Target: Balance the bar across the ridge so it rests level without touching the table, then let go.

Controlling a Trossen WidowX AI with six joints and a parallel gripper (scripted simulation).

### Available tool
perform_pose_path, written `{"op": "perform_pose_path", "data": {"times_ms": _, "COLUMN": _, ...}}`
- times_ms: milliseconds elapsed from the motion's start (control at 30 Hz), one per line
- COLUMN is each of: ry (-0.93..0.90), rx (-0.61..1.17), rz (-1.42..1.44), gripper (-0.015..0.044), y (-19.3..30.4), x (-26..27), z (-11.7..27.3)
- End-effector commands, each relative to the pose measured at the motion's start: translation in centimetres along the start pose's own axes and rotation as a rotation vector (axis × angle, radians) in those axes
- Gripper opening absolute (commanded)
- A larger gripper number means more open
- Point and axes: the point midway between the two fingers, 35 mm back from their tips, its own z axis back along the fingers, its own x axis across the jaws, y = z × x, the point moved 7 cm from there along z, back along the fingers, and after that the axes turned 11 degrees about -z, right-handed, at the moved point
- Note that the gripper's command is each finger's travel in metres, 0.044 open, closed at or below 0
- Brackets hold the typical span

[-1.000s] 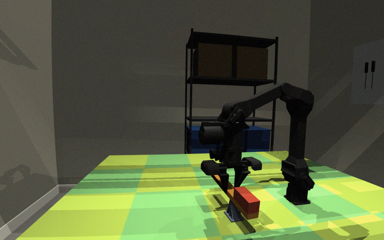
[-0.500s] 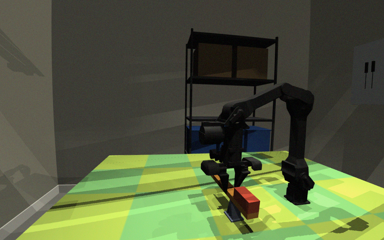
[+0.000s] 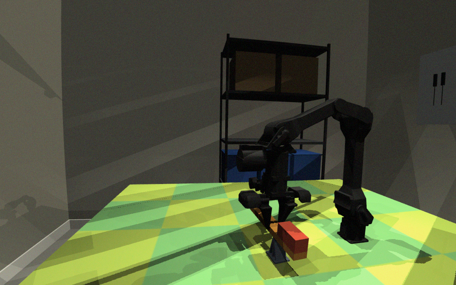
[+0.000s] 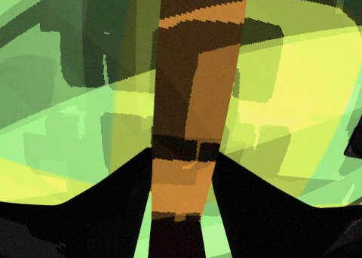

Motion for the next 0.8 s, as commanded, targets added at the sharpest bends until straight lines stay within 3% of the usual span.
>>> {"op": "perform_pose_path", "data": {"times_ms": 0, "ry": 0.000, "rx": 0.002, "rz": 0.003, "gripper": 0.0000, "y": 0.01, "x": -0.02, "z": -0.23}}
{"op": "perform_pose_path", "data": {"times_ms": 767, "ry": 0.000, "rx": 0.002, "rz": 0.003, "gripper": 0.0000, "y": -0.02, "x": -0.03, "z": -0.43}}
